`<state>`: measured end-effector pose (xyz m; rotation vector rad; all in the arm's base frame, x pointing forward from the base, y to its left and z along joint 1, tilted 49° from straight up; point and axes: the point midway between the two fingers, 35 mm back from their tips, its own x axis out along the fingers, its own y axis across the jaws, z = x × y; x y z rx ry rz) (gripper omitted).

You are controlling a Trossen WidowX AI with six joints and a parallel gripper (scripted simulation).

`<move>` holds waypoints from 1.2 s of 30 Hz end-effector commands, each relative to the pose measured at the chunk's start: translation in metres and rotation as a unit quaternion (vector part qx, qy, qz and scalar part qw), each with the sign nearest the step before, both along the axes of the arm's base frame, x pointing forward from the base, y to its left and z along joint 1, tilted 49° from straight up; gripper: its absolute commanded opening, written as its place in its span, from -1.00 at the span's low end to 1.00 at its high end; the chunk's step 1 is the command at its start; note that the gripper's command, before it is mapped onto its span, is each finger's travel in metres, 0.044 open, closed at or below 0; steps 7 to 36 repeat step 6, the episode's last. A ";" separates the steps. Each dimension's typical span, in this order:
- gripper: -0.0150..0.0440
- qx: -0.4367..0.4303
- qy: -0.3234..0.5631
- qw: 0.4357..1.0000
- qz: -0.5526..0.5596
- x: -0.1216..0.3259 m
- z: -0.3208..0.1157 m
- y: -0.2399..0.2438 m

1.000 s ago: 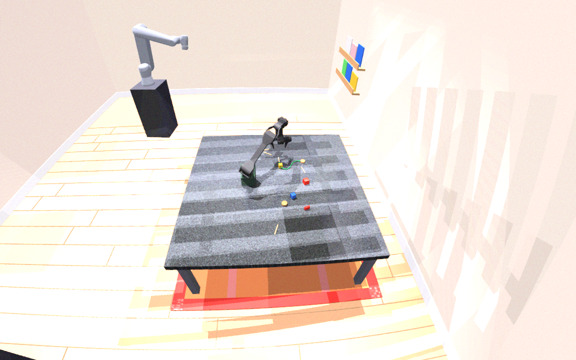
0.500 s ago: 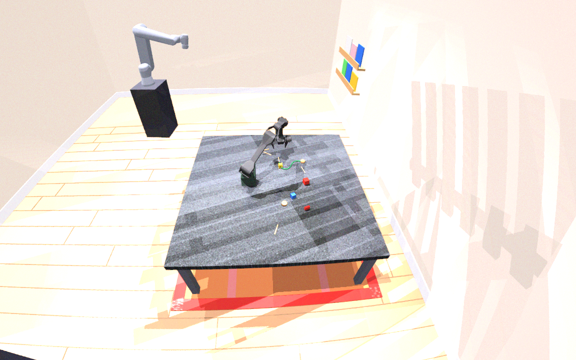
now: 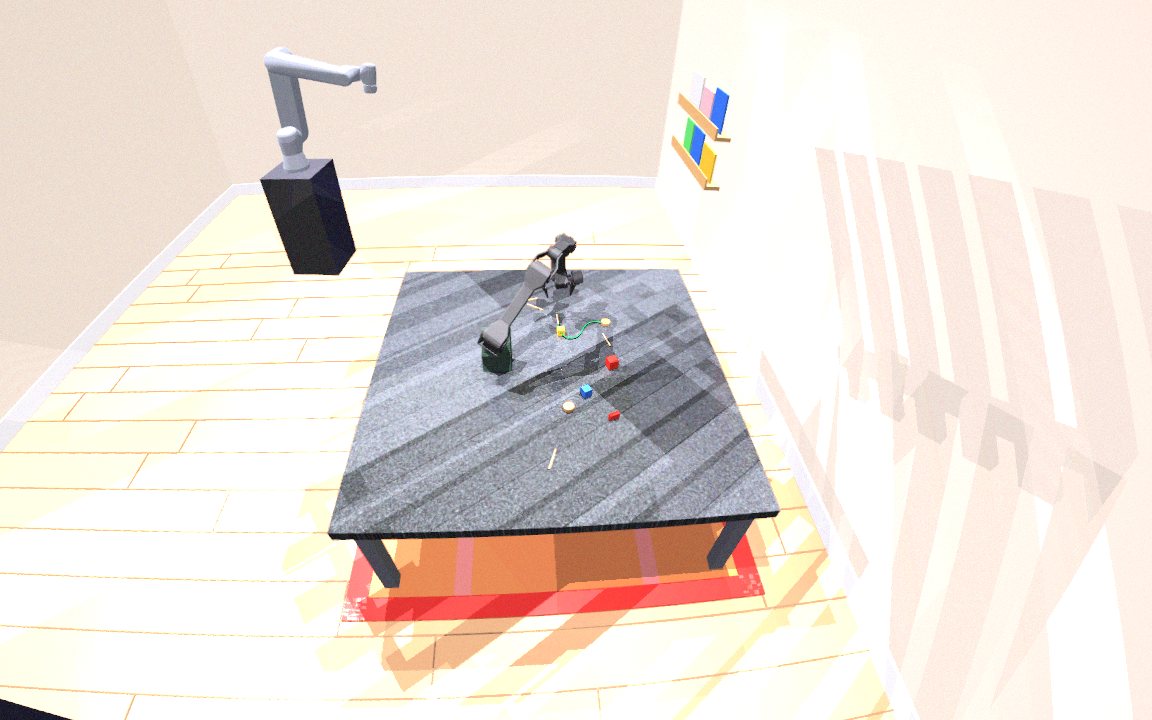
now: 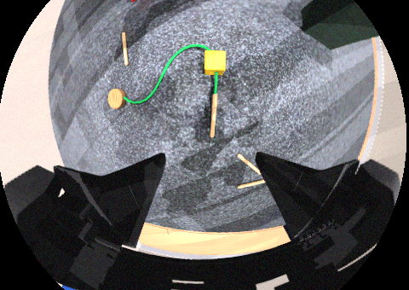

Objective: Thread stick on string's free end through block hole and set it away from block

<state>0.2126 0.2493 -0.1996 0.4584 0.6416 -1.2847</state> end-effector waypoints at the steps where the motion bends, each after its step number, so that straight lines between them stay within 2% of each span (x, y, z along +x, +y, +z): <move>1: 1.00 0.000 0.000 1.000 0.000 0.000 0.000 0.000; 36: 1.00 0.000 0.000 1.000 0.000 0.000 0.000 0.000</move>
